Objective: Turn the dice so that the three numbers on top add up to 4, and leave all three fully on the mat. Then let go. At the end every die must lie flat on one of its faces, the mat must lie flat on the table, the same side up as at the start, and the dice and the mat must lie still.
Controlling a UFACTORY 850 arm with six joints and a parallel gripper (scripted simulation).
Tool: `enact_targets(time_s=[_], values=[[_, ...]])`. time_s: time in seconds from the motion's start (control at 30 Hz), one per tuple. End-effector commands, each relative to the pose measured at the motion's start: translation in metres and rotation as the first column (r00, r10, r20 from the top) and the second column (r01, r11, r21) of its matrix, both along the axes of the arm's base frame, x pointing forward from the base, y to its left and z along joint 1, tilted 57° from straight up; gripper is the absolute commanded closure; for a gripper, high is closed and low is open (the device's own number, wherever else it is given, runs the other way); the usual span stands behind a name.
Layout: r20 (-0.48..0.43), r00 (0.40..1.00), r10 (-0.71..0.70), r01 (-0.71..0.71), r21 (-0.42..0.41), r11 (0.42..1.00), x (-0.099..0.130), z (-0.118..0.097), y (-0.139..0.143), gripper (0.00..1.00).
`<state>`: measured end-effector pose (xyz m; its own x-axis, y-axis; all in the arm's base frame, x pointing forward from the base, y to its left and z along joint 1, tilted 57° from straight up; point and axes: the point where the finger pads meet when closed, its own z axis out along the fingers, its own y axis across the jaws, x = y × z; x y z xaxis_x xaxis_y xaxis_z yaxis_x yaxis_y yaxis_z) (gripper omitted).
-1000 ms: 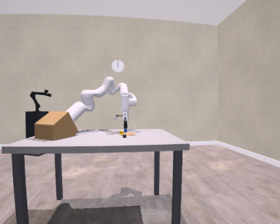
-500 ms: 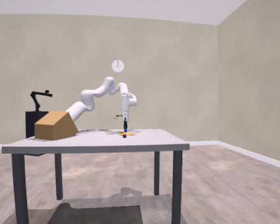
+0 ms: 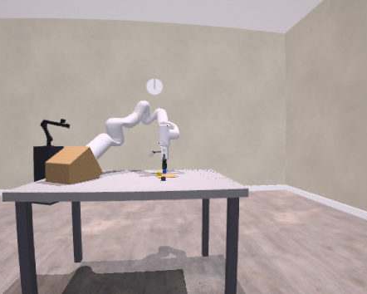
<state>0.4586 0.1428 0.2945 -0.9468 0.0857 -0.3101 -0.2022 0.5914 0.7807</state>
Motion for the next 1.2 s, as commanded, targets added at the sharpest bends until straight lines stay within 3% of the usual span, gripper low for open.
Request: enact_targets(time_s=[0.0, 1.17], values=[[0.001, 1.0, -0.001, 0.001, 0.0, 1.0, 0.0, 0.0, 0.0, 0.58], [0.001, 1.0, -0.001, 0.001, 0.0, 1.0, 0.007, -0.015, 0.022, 0.58]])
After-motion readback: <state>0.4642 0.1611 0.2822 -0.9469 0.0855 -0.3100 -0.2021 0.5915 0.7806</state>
